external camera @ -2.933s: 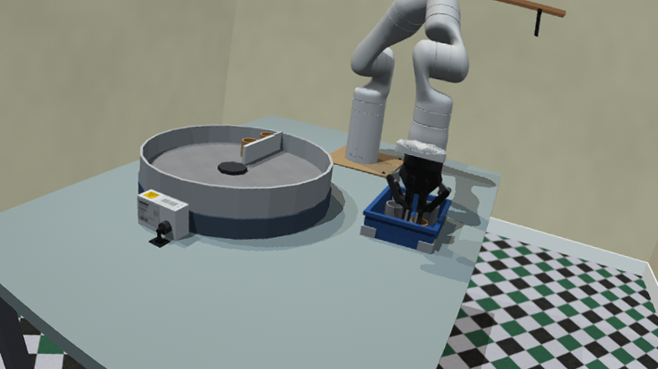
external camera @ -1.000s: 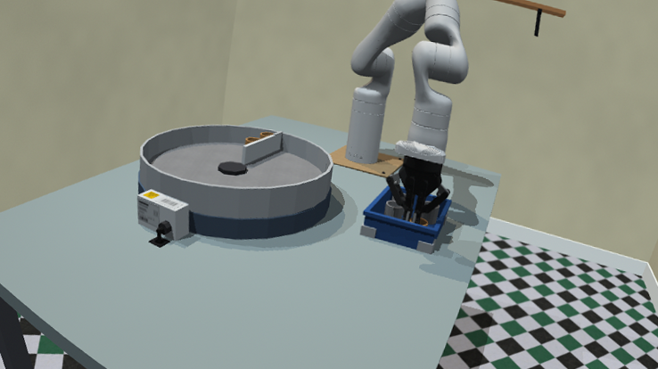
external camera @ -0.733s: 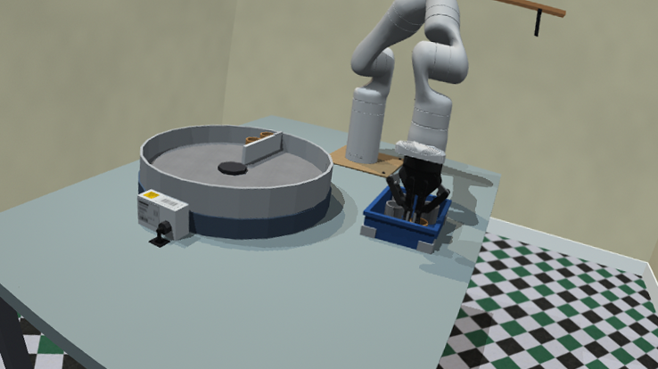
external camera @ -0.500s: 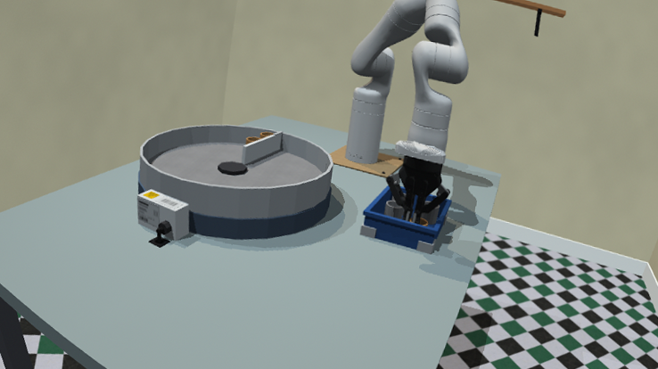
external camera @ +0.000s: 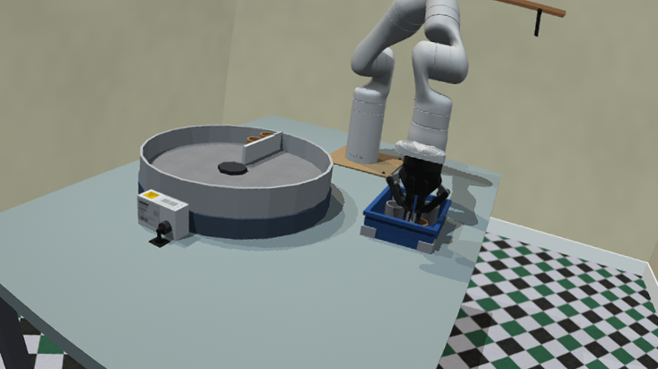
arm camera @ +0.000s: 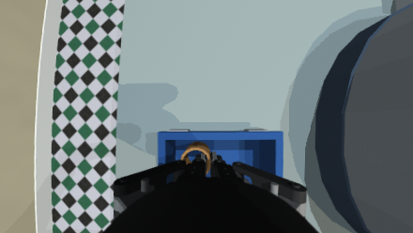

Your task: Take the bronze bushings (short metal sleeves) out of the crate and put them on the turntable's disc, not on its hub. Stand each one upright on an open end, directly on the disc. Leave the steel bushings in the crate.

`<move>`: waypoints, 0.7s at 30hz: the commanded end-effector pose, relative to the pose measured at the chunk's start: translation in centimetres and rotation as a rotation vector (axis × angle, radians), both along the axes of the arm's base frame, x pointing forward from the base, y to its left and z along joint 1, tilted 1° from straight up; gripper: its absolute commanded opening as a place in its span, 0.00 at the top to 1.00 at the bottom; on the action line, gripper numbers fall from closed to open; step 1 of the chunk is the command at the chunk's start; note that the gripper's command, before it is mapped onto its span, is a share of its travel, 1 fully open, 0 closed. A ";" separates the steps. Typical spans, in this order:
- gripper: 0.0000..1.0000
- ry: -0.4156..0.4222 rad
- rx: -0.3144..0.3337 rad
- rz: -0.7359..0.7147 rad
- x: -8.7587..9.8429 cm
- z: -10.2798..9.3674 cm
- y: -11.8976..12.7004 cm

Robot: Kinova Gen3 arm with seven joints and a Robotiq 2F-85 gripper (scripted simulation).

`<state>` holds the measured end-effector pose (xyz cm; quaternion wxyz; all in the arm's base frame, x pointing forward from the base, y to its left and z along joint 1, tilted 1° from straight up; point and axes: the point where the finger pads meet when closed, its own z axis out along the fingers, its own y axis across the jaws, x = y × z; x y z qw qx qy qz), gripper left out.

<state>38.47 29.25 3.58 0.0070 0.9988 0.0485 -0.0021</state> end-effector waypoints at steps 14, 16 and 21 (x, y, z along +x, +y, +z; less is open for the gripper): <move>1.00 -0.005 0.005 0.007 0.2 3.6 0.3; 1.00 -0.005 0.005 0.007 0.2 4.6 0.3; 1.00 -0.005 0.005 0.007 0.2 7.0 0.3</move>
